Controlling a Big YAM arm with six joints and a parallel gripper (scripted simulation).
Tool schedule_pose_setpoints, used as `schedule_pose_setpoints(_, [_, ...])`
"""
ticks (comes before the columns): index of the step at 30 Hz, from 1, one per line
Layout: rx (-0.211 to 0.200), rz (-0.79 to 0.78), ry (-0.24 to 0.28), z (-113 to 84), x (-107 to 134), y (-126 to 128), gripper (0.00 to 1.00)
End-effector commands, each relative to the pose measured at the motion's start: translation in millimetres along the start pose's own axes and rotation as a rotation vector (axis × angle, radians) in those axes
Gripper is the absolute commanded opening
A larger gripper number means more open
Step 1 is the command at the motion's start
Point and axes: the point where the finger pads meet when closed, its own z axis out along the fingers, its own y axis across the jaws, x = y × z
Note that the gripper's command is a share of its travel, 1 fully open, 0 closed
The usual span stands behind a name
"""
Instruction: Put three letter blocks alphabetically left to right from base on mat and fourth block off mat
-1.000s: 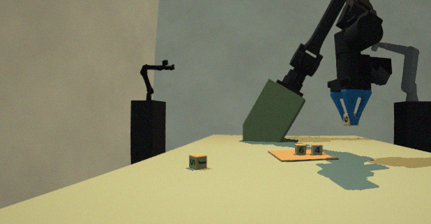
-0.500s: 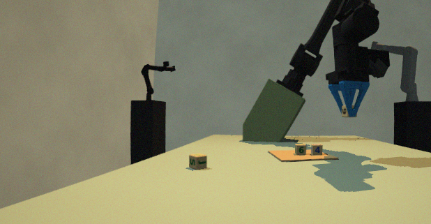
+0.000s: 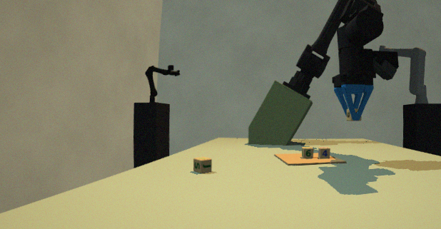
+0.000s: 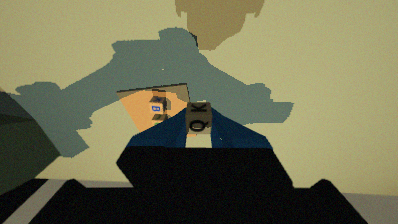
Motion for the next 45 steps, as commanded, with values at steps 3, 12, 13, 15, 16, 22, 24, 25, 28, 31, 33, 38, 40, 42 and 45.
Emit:
schedule_pose_setpoints(3, [0.042, 0.341, 0.002, -11.9, 26, -3, 0.22])
schedule_pose_setpoints(12, [0.032, 0.723, -0.005, -13.4, 49, 10, 0.22])
schedule_pose_setpoints(13, [0.032, 0.770, -0.007, -16.0, 52, 11, 0.22])
schedule_pose_setpoints(15, [0.029, 0.864, -0.011, -18.5, 58, 15, 0.22])
schedule_pose_setpoints(16, [0.026, 0.911, -0.012, -17.9, 62, 18, 0.22])
schedule_pose_setpoints(22, [0.016, 1.103, -0.015, -14.7, 79, 32, 0.22])
schedule_pose_setpoints(24, [0.012, 1.277, -0.020, -20.6, 84, 34, 0.22])
schedule_pose_setpoints(25, [0.008, 1.326, -0.021, -20.6, 88, 37, 0.22])
schedule_pose_setpoints(28, [0.001, 1.462, -0.027, -20.4, 97, 46, 0.22])
schedule_pose_setpoints(31, [-0.005, 1.599, -0.032, -20.3, 106, 55, 0.22])
schedule_pose_setpoints(33, [-0.011, 1.695, -0.034, -20.2, 111, 60, 0.22])
schedule_pose_setpoints(38, [-0.024, 1.891, -0.036, -19.9, 119, 69, 0.22])
schedule_pose_setpoints(40, [-0.032, 2.013, -0.031, -13.6, 109, 70, 0.22])
schedule_pose_setpoints(42, [-0.041, 2.109, -0.035, -17.4, 119, 74, 0.22])
schedule_pose_setpoints(45, [-0.050, 2.237, -0.038, -19.7, 126, 77, 0.22])
